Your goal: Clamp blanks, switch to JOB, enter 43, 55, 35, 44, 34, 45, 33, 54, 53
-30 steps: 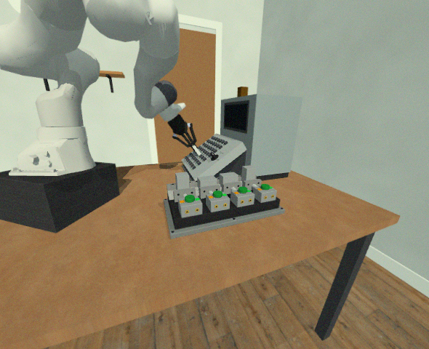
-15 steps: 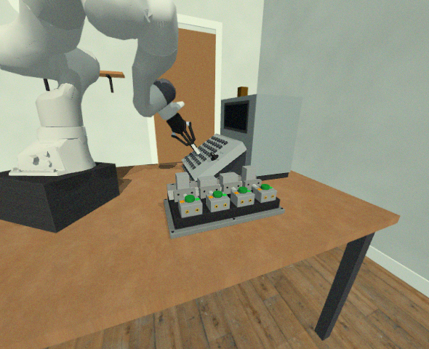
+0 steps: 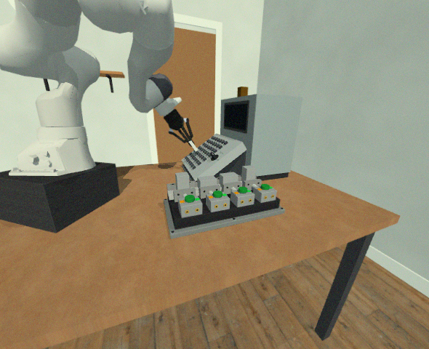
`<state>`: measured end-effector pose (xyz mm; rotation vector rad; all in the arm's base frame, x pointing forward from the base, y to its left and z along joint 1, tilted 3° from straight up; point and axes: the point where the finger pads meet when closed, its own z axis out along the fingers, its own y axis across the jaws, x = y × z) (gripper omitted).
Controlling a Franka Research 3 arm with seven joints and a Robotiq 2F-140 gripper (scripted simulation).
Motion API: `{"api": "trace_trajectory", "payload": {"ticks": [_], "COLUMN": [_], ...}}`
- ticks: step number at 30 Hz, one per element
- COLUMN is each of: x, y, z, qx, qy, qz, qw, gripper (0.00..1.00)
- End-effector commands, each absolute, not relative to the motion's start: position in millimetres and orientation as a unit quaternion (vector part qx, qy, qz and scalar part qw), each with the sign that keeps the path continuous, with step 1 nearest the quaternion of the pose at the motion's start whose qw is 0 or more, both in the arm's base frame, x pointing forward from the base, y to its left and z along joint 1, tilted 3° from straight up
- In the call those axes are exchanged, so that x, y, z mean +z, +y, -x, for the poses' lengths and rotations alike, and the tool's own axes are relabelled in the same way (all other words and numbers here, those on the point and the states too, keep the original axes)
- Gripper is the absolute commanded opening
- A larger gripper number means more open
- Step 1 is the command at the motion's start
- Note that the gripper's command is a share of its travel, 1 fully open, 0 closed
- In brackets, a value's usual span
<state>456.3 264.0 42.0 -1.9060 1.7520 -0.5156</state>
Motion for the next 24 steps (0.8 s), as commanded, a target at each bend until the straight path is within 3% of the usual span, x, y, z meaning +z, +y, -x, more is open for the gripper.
{"api": "trace_trajectory", "payload": {"ticks": [1,24], "x": [44.8,65.2], "y": [261.4,262.7], "z": [-454.6,-479.4], "qx": [-0.191,-0.191], "qy": [0.644,0.644], "qz": [0.698,0.698], "qw": [0.246,0.246], "gripper": [0.0,0.0]}}
